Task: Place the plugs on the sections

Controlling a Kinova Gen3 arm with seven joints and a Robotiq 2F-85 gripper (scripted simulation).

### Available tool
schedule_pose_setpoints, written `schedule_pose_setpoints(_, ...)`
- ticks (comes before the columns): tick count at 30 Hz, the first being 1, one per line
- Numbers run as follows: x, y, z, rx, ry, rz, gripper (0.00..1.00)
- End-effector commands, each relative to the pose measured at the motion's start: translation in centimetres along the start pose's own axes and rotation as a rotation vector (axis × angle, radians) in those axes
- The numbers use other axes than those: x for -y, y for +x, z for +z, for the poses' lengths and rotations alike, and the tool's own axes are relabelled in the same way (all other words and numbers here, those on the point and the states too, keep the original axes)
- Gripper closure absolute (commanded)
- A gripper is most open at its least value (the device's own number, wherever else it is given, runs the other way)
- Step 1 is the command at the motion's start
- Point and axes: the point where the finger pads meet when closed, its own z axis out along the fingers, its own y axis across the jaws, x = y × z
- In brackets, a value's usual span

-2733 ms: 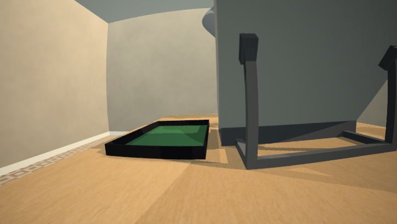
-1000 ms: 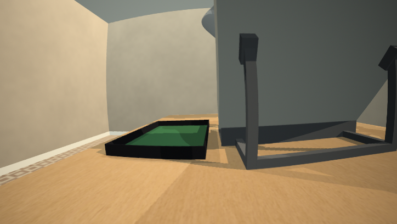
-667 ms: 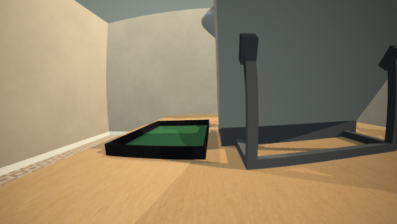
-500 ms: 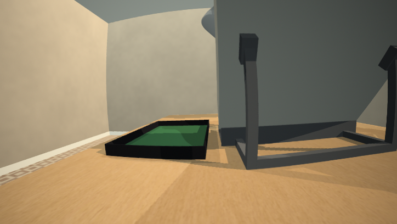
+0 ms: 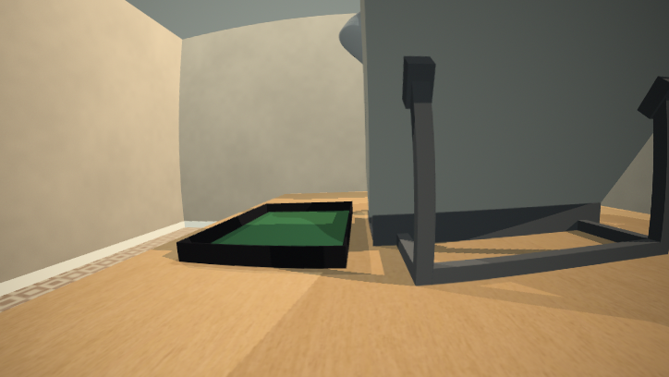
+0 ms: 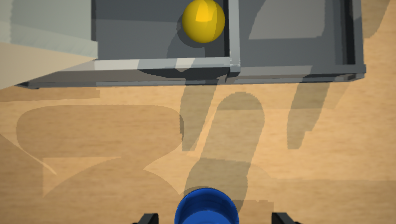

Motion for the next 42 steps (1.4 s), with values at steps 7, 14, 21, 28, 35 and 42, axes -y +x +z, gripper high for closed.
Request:
schedule_pose_setpoints(7, 0.15, -0.01, 1.96, 0.001, 0.001, 0.0, 0.3)
schedule_pose_setpoints(14, 0.15, -0.01, 1.96, 0.001, 0.001, 0.0, 0.3)
schedule_pose_setpoints(21, 0.16, -0.01, 1.95, 0.001, 0.002, 0.0, 1.0)
schedule_pose_setpoints(28, 0.16, -0.01, 1.95, 0.001, 0.002, 0.0, 1.0)
schedule_pose_setpoints(35, 0.19, -0.06, 1.83, 0.002, 0.002, 0.0, 1.0)
schedule_pose_setpoints(42, 0.19, -0.06, 1.83, 0.002, 0.002, 0.0, 1.0)
